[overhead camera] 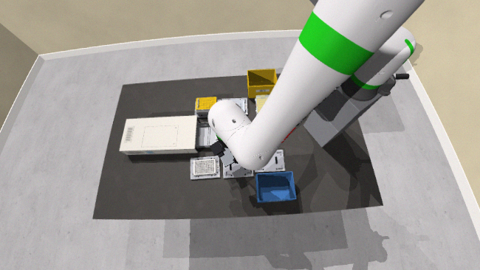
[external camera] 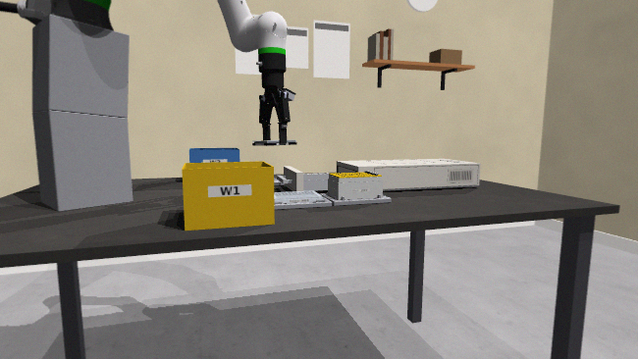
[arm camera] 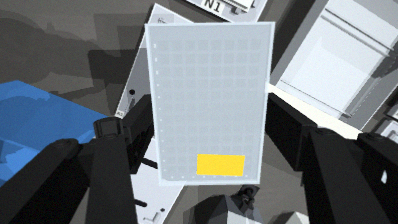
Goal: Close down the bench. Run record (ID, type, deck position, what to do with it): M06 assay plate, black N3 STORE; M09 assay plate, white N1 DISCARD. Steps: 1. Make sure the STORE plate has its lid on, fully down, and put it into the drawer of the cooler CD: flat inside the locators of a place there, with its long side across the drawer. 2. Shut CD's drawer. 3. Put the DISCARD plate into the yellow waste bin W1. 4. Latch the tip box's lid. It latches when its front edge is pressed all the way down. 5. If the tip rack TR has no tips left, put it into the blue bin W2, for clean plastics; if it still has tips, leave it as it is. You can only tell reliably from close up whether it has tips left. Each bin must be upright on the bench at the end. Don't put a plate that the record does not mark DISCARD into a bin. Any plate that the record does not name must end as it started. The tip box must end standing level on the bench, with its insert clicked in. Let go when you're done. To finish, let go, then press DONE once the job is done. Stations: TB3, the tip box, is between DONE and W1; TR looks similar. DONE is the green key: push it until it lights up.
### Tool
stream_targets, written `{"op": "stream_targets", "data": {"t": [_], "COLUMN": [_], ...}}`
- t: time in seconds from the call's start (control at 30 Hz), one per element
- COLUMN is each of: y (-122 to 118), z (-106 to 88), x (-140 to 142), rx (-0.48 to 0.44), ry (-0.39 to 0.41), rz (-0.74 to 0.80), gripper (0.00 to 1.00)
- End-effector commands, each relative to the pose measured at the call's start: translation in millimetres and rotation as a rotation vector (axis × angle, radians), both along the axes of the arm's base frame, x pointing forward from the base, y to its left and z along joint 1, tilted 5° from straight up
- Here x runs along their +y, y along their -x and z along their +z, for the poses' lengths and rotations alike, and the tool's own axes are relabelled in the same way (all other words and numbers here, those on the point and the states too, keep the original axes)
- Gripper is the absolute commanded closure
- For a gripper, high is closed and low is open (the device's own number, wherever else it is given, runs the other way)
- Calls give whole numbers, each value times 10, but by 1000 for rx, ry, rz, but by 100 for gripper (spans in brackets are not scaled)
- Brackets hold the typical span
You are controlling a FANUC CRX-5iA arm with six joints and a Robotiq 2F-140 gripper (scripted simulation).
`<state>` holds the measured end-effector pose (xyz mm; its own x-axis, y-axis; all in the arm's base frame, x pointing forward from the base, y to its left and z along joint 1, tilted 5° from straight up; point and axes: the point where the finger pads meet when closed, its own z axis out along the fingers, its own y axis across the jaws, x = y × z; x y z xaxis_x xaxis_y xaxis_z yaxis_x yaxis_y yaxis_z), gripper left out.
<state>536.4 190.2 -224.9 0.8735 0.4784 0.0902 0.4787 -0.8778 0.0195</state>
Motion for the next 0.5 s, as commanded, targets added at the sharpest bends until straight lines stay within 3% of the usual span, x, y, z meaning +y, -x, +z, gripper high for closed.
{"op": "stream_targets", "data": {"t": [0.0,0.47], "y": [-88,-263], "z": [10,10], "x": [-114,-382], "rx": [8,-7], "ry": [-5,28], "rz": [185,584], "gripper": [90,90]}}
